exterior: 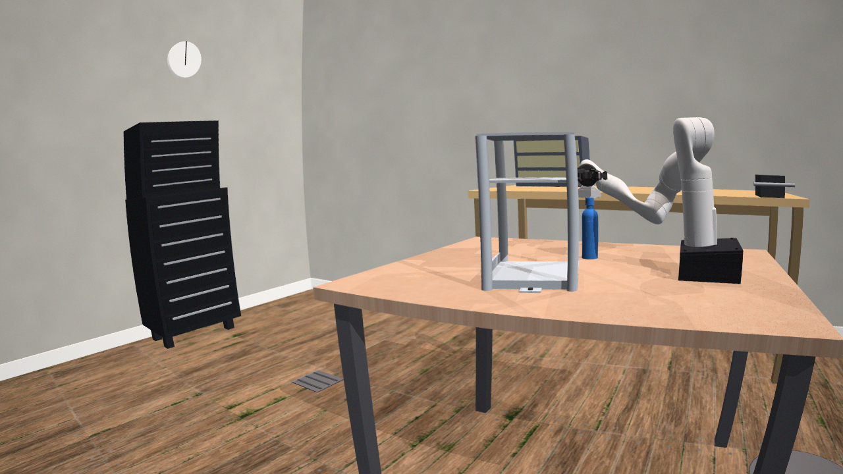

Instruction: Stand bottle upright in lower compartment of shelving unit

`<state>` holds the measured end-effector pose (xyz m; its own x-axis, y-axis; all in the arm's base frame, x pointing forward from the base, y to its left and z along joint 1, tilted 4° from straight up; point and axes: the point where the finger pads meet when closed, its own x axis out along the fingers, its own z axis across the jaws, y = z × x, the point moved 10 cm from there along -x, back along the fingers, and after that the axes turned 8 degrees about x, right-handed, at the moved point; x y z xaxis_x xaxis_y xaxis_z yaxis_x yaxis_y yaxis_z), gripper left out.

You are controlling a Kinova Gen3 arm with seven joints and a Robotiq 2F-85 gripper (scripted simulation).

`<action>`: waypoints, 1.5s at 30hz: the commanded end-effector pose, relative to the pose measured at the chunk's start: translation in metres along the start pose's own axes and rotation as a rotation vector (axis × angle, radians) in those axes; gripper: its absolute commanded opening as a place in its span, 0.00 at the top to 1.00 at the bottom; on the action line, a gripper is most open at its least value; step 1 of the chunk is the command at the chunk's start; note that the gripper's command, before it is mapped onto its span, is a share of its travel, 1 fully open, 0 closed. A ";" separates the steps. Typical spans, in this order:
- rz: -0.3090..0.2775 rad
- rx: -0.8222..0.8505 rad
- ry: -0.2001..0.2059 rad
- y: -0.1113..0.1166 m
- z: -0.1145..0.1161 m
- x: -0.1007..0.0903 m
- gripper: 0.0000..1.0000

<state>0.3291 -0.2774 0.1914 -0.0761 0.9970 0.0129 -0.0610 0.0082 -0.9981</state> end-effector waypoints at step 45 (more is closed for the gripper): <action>0.005 -0.005 0.007 0.110 -0.013 -0.004 0.27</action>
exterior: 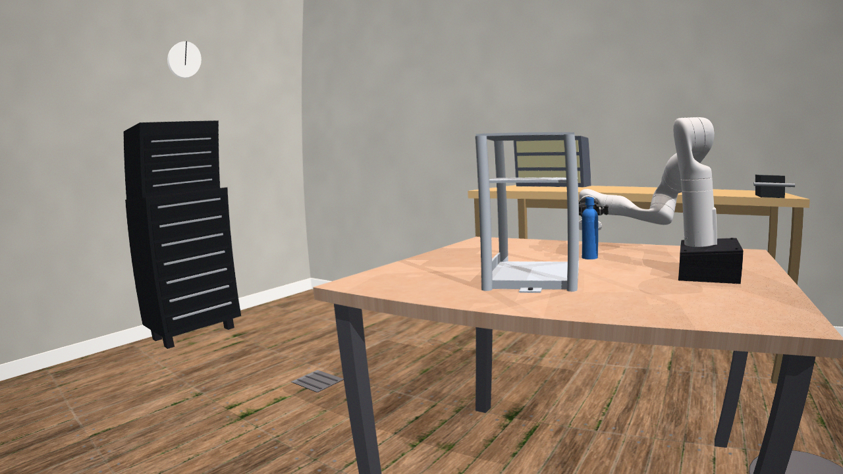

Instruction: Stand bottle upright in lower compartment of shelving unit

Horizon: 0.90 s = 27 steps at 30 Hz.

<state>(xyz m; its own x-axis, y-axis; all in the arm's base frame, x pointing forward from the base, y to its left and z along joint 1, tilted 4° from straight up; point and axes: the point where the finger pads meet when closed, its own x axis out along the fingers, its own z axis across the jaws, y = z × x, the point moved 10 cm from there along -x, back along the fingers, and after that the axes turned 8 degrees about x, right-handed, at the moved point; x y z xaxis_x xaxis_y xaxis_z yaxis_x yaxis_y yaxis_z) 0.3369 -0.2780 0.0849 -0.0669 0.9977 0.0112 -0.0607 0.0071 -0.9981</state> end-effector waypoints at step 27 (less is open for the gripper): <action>0.005 -0.005 -0.002 0.039 -0.004 -0.002 0.27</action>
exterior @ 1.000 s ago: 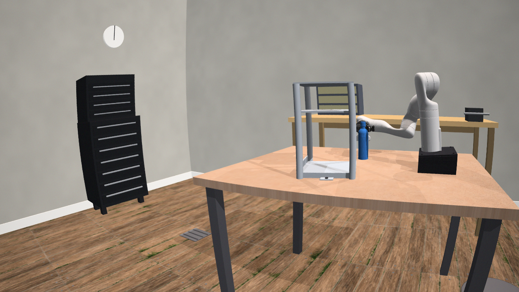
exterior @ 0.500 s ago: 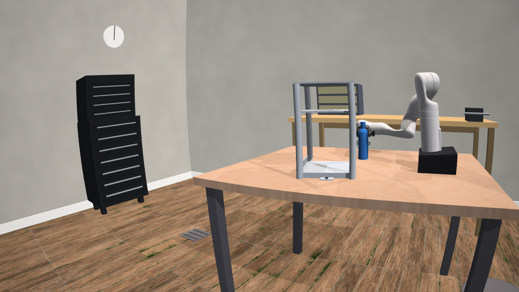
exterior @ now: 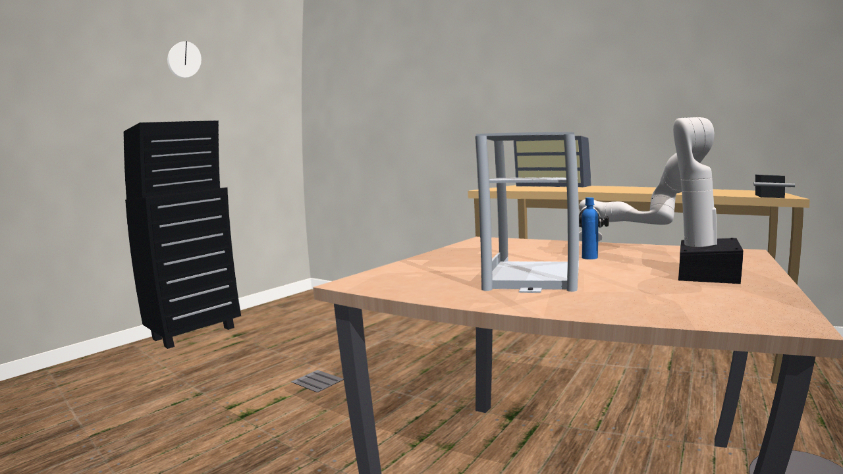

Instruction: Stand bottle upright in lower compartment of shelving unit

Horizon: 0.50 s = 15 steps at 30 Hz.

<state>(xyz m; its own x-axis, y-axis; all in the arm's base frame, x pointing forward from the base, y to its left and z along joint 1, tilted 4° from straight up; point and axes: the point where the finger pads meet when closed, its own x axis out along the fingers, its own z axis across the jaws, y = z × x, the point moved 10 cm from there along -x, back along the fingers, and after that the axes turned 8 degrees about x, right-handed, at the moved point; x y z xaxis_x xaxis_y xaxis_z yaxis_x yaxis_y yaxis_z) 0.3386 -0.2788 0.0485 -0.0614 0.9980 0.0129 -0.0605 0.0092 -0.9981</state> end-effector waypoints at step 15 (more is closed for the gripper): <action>0.008 -0.004 -0.007 0.010 -0.001 -0.001 0.27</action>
